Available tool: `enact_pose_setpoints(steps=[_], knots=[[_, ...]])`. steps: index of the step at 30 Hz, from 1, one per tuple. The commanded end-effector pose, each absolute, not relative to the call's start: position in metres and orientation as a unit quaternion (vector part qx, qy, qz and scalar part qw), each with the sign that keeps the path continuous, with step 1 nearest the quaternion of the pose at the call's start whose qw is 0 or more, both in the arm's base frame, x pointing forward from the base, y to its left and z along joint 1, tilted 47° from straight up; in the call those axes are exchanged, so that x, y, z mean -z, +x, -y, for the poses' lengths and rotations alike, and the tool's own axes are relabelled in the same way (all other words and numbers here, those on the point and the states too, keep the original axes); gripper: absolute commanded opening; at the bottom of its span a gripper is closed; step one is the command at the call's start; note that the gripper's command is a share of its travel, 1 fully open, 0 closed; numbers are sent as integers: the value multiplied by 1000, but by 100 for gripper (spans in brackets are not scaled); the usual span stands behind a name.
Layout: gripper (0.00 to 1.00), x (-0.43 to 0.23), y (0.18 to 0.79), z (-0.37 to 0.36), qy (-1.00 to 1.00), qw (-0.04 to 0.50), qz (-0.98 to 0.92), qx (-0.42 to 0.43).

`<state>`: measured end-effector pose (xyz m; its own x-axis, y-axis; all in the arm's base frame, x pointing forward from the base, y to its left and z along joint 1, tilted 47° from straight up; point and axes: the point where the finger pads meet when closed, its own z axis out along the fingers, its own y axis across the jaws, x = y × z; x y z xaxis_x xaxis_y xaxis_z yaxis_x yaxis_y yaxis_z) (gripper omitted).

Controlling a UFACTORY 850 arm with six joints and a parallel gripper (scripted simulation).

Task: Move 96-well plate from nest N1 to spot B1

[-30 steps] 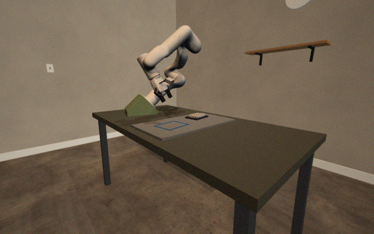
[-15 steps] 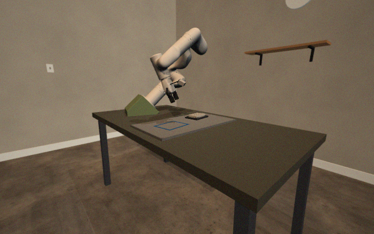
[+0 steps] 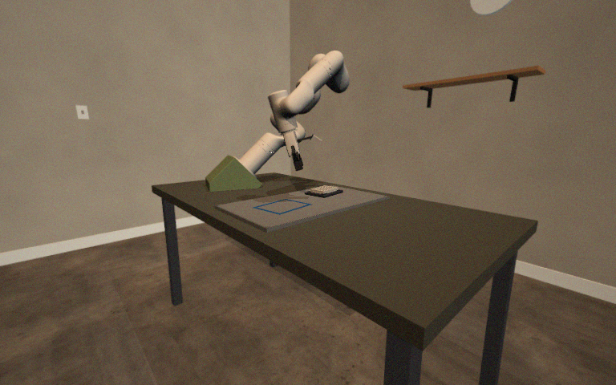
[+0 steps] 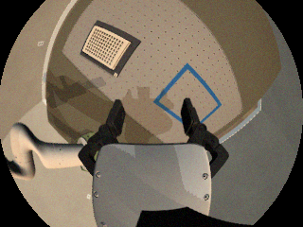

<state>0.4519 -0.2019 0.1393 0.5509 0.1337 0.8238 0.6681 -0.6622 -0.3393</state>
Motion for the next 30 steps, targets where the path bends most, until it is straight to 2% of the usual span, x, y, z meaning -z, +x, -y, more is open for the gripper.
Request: enact_pose_setpoints(steps=[1, 5, 10, 14, 27, 30], knots=[[100, -152, 458, 186, -810, 300, 302, 404], [100, -158, 460, 176, -808, 294, 312, 404], [100, -171, 464, 155, -792, 260, 380, 400], [100, -175, 465, 150, -792, 260, 380, 400], [100, -203, 467, 101, -741, 190, 512, 391], [100, -206, 467, 96, -741, 190, 512, 391]])
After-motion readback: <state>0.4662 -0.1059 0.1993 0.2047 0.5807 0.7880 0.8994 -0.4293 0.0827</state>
